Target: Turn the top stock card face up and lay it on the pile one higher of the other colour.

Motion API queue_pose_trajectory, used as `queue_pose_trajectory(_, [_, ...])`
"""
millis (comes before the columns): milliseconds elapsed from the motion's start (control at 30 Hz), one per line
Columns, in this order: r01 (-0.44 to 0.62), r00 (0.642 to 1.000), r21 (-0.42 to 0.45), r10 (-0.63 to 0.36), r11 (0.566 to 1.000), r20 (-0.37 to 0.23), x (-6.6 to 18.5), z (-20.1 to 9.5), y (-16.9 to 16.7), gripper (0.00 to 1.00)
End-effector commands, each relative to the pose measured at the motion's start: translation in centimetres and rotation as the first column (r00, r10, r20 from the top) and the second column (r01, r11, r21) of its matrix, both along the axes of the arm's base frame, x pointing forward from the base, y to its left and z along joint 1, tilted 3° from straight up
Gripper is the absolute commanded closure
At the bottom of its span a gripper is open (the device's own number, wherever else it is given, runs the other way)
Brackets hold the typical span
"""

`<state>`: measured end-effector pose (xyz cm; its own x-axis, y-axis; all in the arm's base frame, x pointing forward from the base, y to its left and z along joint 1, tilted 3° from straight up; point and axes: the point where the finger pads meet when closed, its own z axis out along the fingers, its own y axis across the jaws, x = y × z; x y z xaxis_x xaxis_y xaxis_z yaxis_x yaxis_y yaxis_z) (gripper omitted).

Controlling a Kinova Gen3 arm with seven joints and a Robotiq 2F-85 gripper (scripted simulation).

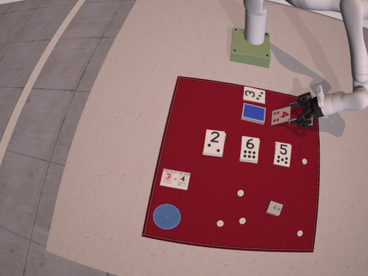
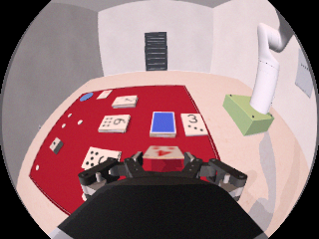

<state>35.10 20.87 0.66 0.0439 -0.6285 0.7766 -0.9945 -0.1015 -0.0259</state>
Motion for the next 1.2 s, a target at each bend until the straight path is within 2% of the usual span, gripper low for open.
queue_pose_trajectory(0, [0.003, 1.0, 0.067, -0.002, 0.998, -0.007, 0.08, 0.43, 0.02, 0.29])
queue_pose_trajectory(200, [0.0, 1.0, 0.167, 0.002, 0.986, -0.016, 0.09, 0.35, 0.06, 0.29])
queue_pose_trajectory(333, [0.0, 1.0, 0.201, 0.004, 0.98, -0.018, 0.09, 0.32, 0.06, 0.29])
queue_pose_trajectory(767, [-0.002, 0.999, 0.423, 0.019, 0.906, -0.035, 0.12, 0.04, 0.05, 0.29])
queue_pose_trajectory(833, [-0.002, 0.999, 0.423, 0.019, 0.906, -0.035, 0.12, 0.04, 0.05, 0.29])
queue_pose_trajectory(1167, [0.0, 0.998, 0.584, 0.033, 0.812, -0.045, 0.15, -0.26, -0.04, 0.29])
